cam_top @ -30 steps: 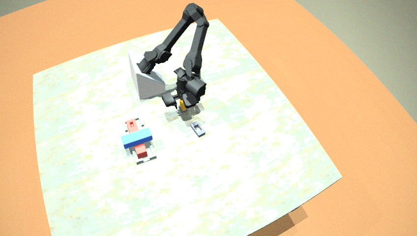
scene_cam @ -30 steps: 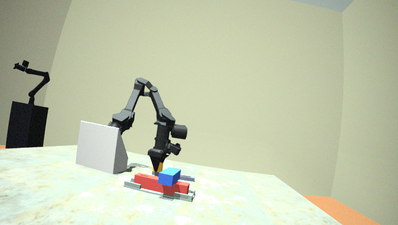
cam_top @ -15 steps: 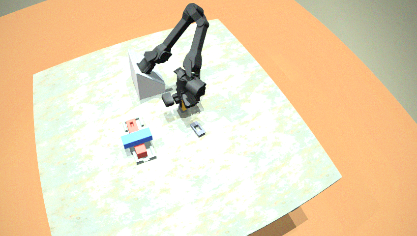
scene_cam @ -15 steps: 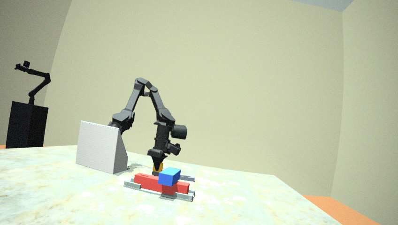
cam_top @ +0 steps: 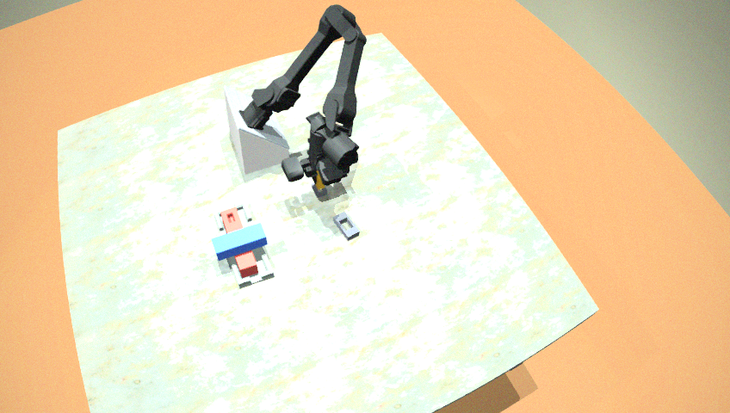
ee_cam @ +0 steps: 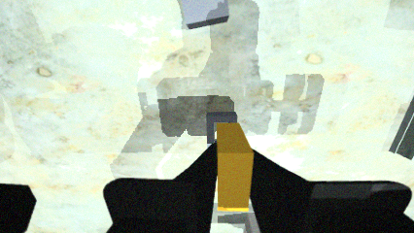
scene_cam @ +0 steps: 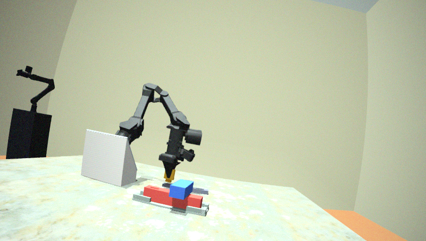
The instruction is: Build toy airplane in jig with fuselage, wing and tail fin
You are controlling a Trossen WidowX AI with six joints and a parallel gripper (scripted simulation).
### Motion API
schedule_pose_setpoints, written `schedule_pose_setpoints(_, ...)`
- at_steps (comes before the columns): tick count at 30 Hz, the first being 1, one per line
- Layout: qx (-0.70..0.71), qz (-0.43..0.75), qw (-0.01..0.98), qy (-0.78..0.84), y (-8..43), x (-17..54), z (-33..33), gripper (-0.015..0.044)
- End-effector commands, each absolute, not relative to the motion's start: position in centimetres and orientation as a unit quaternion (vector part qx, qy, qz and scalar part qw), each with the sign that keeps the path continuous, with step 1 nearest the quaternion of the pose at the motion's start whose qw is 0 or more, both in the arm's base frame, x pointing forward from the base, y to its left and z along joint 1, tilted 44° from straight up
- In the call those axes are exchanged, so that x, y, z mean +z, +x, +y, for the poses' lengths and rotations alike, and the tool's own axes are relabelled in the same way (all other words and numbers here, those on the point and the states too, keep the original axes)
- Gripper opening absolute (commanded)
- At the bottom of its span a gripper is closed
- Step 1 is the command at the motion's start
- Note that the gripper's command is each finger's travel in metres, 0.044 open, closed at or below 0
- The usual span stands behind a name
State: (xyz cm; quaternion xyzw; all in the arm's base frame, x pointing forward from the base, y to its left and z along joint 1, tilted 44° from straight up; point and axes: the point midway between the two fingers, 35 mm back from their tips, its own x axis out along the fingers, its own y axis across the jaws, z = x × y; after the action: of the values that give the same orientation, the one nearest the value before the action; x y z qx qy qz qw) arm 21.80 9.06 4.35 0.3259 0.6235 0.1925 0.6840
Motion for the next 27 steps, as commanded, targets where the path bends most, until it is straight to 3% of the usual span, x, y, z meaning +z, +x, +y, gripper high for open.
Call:
schedule_pose_setpoints(1,0.193,0.62,0.689,0.322,22.1,5.3,8.1,0.0)
schedule_pose_setpoints(27,0.194,0.616,0.69,0.327,20.5,11.0,2.7,0.0)
